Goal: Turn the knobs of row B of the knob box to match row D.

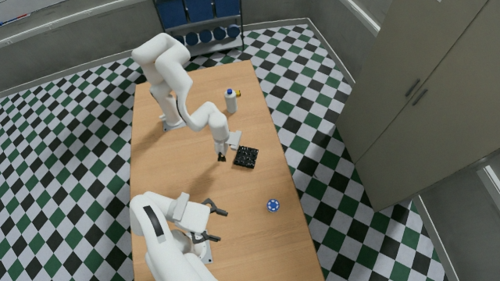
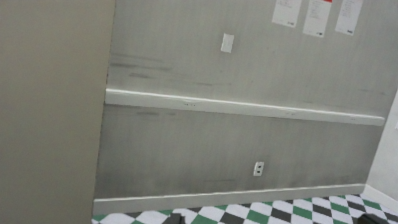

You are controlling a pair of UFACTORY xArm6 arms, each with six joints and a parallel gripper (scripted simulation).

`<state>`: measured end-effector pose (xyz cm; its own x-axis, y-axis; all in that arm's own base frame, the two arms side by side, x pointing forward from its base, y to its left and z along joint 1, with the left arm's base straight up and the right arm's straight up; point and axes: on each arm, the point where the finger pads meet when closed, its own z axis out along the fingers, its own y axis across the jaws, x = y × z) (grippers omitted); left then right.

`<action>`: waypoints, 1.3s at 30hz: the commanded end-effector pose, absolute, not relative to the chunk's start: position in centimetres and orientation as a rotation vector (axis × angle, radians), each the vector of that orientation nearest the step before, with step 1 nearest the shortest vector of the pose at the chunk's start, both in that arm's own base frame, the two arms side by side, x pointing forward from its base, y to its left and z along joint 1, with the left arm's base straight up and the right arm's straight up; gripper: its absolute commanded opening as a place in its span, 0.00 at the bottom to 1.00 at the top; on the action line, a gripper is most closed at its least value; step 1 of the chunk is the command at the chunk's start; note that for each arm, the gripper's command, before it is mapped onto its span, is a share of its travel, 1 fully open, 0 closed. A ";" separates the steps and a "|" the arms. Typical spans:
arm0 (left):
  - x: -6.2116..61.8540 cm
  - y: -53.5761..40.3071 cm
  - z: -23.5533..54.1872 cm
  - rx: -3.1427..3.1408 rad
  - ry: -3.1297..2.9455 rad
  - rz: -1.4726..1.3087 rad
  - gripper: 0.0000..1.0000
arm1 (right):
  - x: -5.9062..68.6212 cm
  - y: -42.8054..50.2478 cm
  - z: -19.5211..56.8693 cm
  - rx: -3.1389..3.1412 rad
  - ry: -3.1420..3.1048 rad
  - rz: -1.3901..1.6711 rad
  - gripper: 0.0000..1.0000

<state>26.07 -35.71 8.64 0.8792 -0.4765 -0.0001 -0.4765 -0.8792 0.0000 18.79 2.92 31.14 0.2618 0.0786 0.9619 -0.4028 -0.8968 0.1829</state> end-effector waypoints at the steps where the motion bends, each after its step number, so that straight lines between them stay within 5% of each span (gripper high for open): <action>1: 26.2 -35.8 8.8 -3.049 0.769 -0.005 1.00 | 18.8 2.9 31.2 2.148 -0.296 1.671 1.00; 39: 30.7 -39.2 10.2 -3.038 -0.817 -0.003 1.00 | 18.8 2.9 31.2 2.148 -0.296 1.671 1.00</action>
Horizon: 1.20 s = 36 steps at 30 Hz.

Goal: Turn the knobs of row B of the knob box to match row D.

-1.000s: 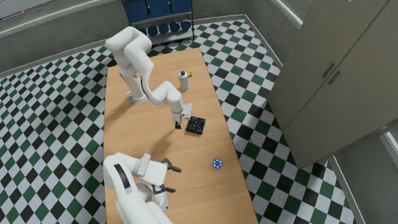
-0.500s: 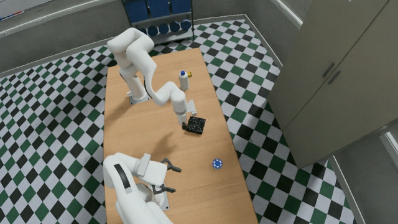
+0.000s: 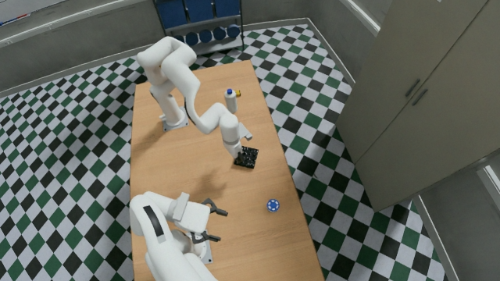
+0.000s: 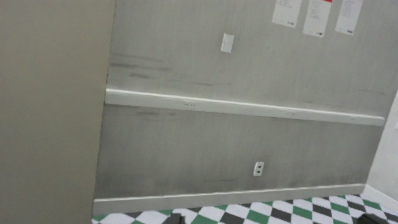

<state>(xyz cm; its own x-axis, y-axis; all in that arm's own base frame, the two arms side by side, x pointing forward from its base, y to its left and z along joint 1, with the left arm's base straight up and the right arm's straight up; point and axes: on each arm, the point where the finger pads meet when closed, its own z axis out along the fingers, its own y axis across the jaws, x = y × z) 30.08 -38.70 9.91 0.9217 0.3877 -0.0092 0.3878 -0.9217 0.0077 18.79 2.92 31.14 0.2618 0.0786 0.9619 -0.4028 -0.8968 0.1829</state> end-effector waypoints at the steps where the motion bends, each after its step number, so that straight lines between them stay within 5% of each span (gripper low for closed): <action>1: 30.8 -39.3 10.3 3.017 0.858 0.003 1.00 | 18.8 2.9 31.2 2.148 -0.296 1.671 1.00; 24: 32.9 -40.6 10.8 2.736 1.534 0.001 1.00 | 18.8 2.9 31.2 2.148 -0.296 1.671 1.00; 25: 32.9 -40.6 10.8 2.736 1.534 0.001 0.21 | 18.8 2.9 31.2 2.148 -0.296 1.671 1.00; 36: 32.9 -40.6 10.8 2.736 1.534 0.001 0.21 | 18.8 2.9 31.2 2.148 -0.296 1.671 1.00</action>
<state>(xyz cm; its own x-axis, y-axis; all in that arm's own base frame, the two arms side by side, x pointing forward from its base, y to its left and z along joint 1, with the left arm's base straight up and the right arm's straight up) 32.81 -40.48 10.63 0.5220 0.8529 -0.0003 0.8529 -0.5220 -0.0001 18.79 2.92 31.14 0.2618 0.0786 0.9619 -0.4028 -0.8968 0.1829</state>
